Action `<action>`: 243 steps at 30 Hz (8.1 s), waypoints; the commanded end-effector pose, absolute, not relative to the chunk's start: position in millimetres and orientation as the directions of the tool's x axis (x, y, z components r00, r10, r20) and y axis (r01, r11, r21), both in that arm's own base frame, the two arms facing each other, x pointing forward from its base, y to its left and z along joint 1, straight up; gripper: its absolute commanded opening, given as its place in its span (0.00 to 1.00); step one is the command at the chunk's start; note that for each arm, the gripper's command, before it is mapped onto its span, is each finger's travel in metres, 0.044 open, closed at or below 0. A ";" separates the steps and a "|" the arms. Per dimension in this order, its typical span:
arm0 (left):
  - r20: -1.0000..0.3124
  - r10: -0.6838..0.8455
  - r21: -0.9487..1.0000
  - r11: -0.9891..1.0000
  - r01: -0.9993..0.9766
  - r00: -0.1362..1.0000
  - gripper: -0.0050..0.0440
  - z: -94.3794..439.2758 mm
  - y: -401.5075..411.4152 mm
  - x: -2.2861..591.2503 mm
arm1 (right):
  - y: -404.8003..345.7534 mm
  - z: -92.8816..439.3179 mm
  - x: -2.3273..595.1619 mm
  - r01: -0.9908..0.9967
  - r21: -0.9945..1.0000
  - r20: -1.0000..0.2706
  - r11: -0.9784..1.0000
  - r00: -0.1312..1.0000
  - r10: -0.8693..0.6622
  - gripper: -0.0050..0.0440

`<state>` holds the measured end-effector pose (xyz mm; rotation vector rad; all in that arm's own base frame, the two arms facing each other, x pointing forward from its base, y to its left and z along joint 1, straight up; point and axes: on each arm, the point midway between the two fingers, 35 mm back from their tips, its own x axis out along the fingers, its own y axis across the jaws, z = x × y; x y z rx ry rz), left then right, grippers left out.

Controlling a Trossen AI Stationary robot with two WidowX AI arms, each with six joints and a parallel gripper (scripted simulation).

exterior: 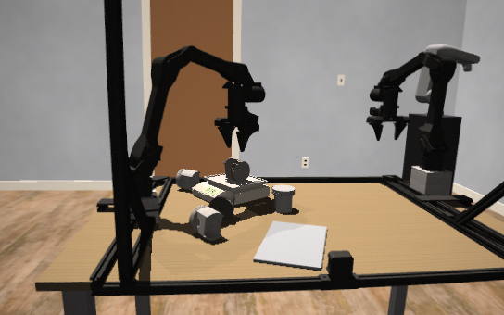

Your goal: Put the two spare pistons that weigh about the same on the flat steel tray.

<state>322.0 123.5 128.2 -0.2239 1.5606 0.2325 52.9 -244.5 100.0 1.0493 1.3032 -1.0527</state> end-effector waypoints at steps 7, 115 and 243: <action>-0.999 0.038 0.040 0.994 -0.100 -0.021 0.87 127.4 124.0 324.9 | -244.3 100.0 53.2 0.977 0.000 -1.000 0.213 0.000 0.000 1.00; -0.972 0.232 0.124 0.398 0.909 0.031 0.87 48.9 138.1 326.1 | -244.3 100.0 53.2 0.977 0.000 -1.000 0.213 0.000 0.000 1.00; -0.986 0.165 0.131 0.823 0.552 -0.012 0.43 130.2 117.4 266.6 | -244.3 100.0 53.2 0.977 0.000 -1.000 0.213 0.000 0.000 1.00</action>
